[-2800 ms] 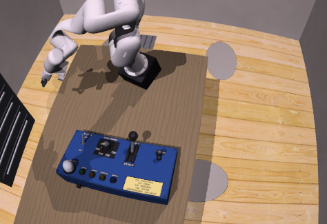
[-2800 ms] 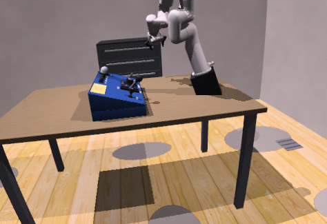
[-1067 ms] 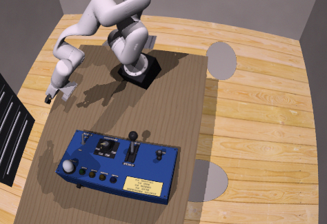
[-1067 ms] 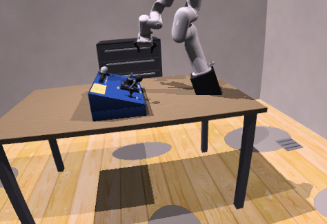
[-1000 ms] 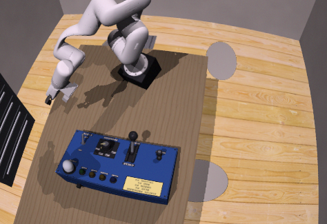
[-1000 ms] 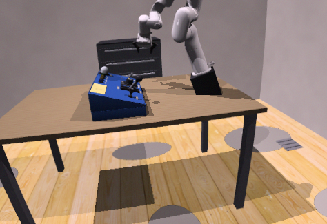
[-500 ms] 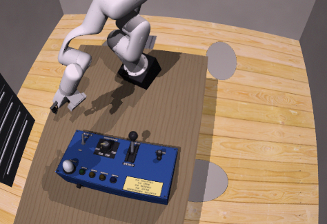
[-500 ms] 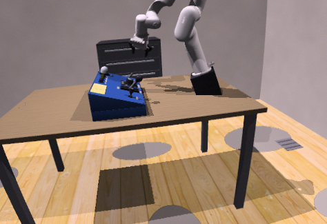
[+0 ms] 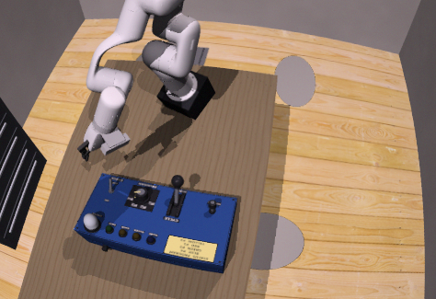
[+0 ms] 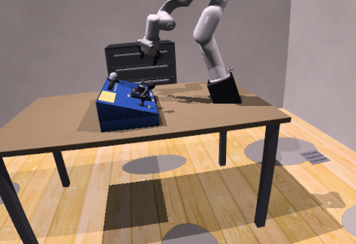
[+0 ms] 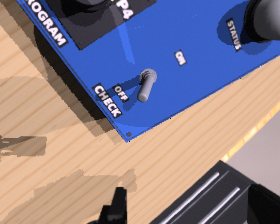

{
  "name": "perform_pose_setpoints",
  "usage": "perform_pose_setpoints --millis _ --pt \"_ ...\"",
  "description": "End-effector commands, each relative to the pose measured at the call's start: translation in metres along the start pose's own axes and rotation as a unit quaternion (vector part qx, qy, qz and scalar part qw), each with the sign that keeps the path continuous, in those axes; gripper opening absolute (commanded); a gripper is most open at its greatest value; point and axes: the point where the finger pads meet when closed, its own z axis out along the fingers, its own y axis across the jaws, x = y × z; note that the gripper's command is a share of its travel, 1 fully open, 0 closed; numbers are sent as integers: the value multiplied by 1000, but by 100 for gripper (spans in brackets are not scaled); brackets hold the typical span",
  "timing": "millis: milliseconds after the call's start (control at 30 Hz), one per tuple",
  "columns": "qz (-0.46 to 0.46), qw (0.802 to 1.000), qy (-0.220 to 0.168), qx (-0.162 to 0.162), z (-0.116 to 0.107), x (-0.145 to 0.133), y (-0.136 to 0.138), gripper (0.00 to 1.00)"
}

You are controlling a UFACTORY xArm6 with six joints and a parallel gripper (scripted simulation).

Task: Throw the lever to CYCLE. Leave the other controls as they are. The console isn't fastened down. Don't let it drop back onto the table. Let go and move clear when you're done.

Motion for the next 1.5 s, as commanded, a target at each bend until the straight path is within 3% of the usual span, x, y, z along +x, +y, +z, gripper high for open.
perform_pose_setpoints --millis 0,33,100,333,667,1000,1133,1200,1467 --pt "25 1000 0 -6 -9 13 -3 100" --pt "52 999 13 -6 -16 28 -8 100" --pt "52 999 13 -6 -16 28 -8 100" --pt "131 990 52 0 -41 68 -28 100" --pt "182 980 77 10 -58 91 -43 100" --pt "273 954 118 40 -92 127 -76 100" --pt "273 954 118 40 -92 127 -76 100" --pt "313 939 133 57 -108 140 -93 100" --pt "348 923 146 76 -123 150 -110 100"
